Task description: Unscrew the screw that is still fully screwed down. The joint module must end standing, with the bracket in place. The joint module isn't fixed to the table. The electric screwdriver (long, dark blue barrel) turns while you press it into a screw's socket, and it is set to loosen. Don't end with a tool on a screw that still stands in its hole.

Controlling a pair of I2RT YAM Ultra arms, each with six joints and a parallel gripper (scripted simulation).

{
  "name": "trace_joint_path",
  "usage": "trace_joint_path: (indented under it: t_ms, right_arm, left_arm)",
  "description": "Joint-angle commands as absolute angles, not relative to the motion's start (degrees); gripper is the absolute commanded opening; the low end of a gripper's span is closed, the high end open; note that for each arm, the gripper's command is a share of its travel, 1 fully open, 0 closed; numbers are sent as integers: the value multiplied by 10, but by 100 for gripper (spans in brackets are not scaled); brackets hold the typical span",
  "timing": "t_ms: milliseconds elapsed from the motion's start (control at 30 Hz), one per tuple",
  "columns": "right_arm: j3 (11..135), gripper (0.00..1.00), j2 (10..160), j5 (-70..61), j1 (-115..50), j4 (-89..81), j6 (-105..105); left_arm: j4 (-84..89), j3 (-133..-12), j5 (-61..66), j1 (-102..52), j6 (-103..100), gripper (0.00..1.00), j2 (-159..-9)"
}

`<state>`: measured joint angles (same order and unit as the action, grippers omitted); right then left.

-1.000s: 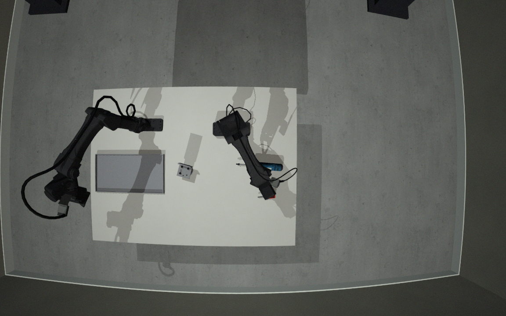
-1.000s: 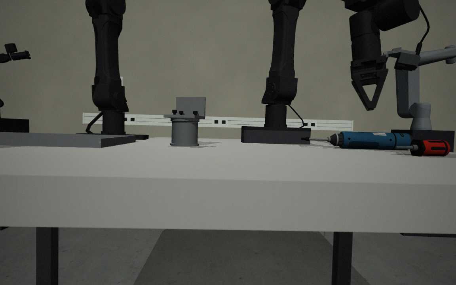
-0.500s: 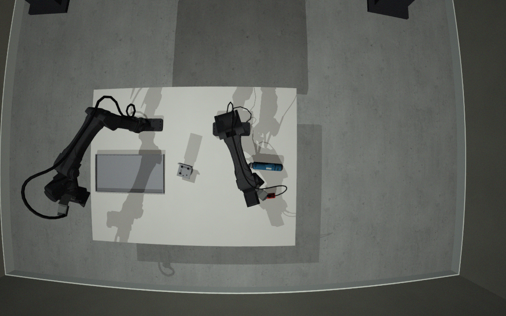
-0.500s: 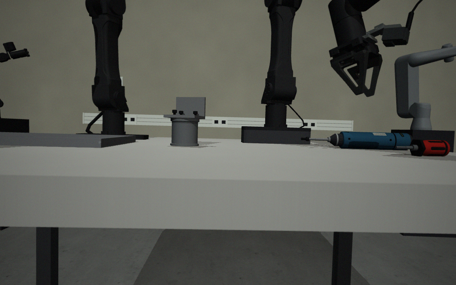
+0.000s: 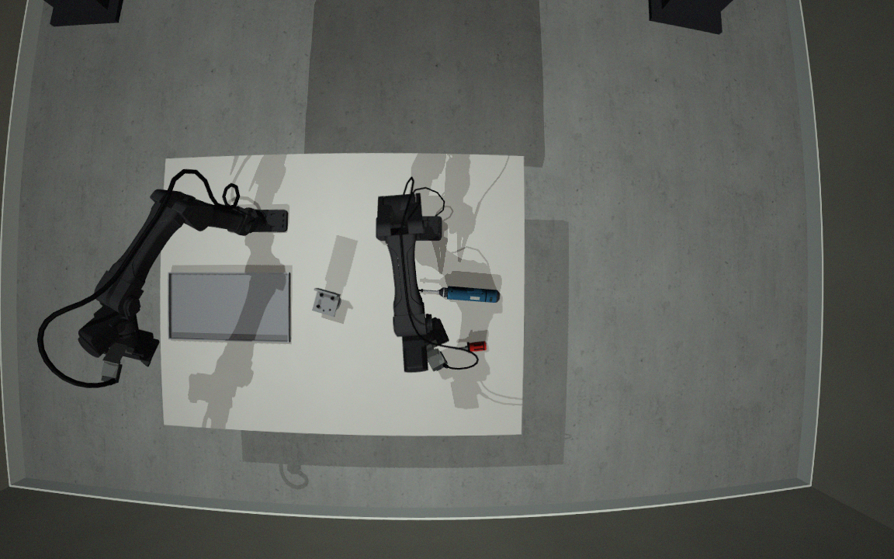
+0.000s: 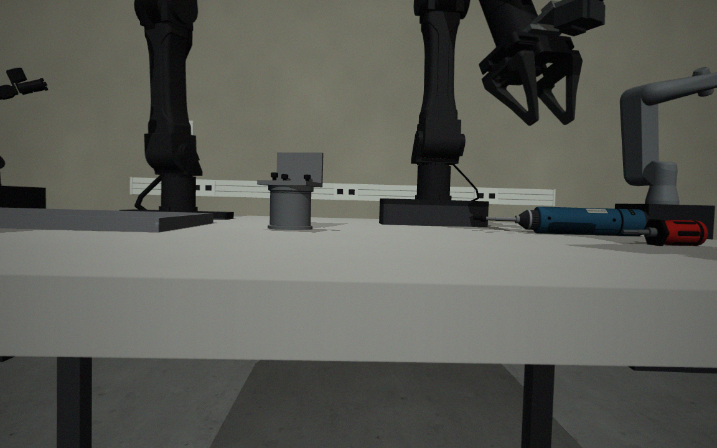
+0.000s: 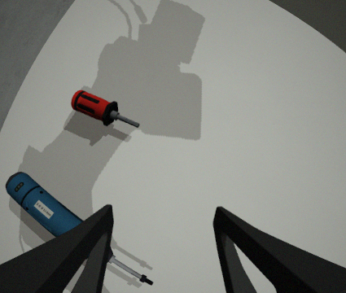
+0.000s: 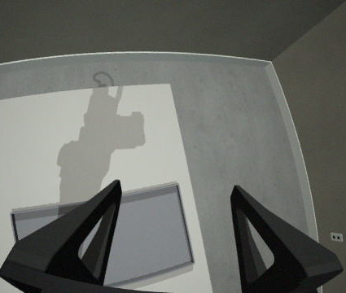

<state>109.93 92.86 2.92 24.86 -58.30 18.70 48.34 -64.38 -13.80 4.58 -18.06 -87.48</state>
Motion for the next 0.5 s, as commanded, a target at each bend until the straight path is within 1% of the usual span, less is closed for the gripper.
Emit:
trace_joint_path:
  t_ms: [0, 200, 467]
  right_arm:
    - [1120, 86, 918, 33, 244, -577, 180]
    - [1120, 86, 918, 33, 244, -577, 180]
    - [1120, 86, 918, 33, 244, -577, 180]
  left_arm:
    - [460, -675, -170, 9, -134, 65, -854]
    - [455, -680, -175, 3, -120, 65, -864]
    - [437, -689, -213, -98, -60, 65, -831]
